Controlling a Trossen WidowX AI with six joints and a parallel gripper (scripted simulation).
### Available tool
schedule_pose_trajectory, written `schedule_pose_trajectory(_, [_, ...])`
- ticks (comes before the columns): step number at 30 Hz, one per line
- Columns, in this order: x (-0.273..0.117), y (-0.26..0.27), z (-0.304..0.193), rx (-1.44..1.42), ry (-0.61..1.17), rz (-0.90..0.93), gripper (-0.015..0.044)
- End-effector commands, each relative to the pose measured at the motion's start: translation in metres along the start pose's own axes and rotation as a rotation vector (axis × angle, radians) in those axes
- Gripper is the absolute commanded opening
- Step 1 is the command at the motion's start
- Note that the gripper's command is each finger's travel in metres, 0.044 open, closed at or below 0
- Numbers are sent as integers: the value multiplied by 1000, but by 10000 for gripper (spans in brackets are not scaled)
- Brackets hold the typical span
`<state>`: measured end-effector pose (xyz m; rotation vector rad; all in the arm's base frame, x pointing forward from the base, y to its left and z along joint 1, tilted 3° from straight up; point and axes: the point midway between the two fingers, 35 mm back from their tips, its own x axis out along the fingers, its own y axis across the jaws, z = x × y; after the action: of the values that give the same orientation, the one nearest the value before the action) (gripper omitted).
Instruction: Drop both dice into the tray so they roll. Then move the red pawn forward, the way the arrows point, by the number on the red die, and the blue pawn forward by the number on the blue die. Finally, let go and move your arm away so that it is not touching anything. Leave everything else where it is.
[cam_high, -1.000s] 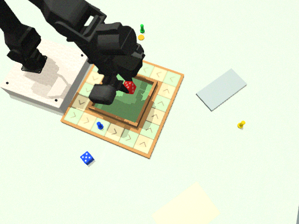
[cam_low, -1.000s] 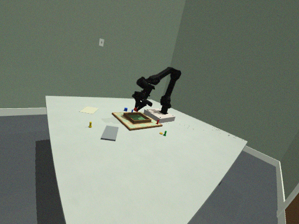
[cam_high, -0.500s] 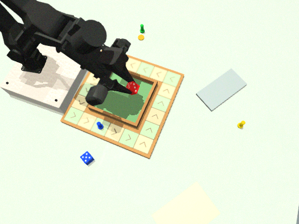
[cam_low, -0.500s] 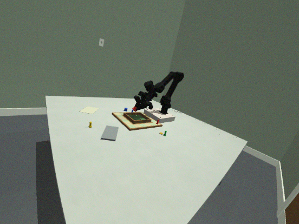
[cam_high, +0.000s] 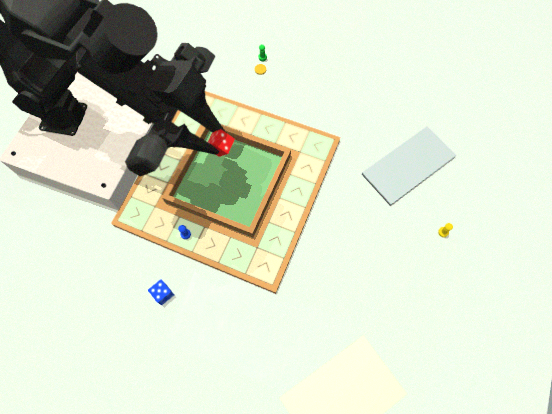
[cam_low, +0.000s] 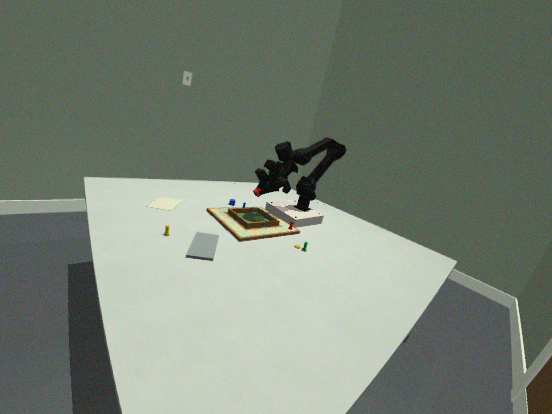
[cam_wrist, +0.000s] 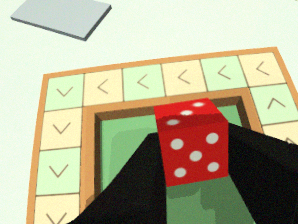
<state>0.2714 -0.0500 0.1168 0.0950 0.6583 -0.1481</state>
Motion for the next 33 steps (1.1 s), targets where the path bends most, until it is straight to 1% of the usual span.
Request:
schedule_pose_trajectory(1, [0, 0, 1, 0, -2, 0, 0])
schedule_pose_trajectory(8, [0, 0, 1, 0, -2, 0, 0])
schedule_pose_trajectory(17, [-1, 0, 3, 0, -2, 0, 236])
schedule_pose_trajectory(21, [-25, 0, 29, -3, 3, 3, 341])
schedule_pose_trajectory(25, [-26, 0, 31, -3, 12, 4, 440])
schedule_pose_trajectory(27, [-21, 0, 30, -2, 79, 3, 440])
schedule_pose_trajectory(33, [-1, 0, 23, 1, 395, 2, 440])
